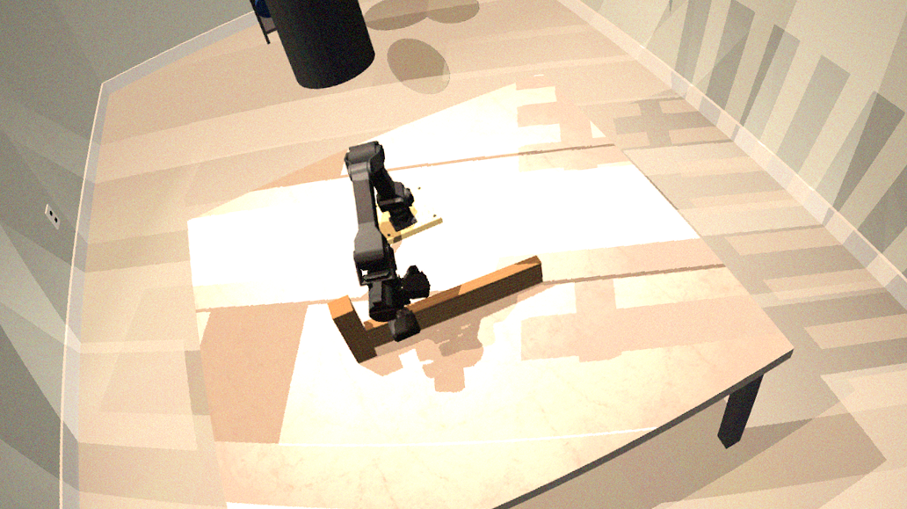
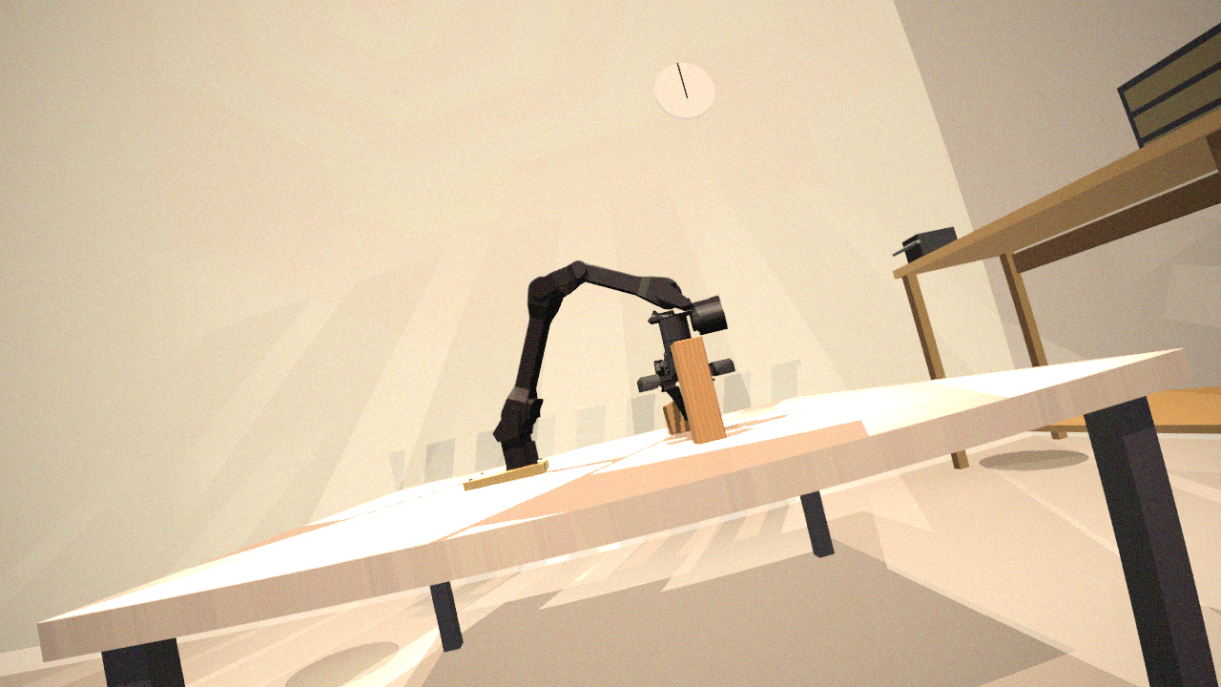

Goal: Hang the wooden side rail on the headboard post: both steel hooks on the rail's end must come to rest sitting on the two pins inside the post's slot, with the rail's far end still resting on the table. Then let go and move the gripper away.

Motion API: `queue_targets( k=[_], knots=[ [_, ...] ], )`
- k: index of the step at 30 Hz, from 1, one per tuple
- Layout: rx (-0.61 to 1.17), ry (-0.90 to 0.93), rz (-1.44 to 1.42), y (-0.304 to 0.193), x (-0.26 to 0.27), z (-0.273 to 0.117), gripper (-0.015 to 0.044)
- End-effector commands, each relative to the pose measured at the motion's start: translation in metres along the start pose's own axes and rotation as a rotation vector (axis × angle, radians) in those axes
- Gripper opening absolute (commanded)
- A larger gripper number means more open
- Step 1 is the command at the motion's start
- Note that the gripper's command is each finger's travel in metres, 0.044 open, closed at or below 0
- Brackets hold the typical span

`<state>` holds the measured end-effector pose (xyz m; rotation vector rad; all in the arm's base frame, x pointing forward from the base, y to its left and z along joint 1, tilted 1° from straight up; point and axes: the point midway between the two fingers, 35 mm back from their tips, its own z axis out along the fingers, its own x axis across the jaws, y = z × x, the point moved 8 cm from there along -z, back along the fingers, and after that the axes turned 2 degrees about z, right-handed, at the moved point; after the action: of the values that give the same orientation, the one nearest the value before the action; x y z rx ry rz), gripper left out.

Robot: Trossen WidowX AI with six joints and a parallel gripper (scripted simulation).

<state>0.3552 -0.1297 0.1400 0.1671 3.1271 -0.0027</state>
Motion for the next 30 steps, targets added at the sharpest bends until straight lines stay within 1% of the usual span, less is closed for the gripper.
queue_targets(
  k=[1, 30],
  knots=[
    [0.007, -0.008, 0.005, -0.0005, -0.0004, -0.0011, 0.0000],
    [0.007, -0.008, 0.005, -0.0005, -0.0004, 0.0038, 0.0000]
  ],
)
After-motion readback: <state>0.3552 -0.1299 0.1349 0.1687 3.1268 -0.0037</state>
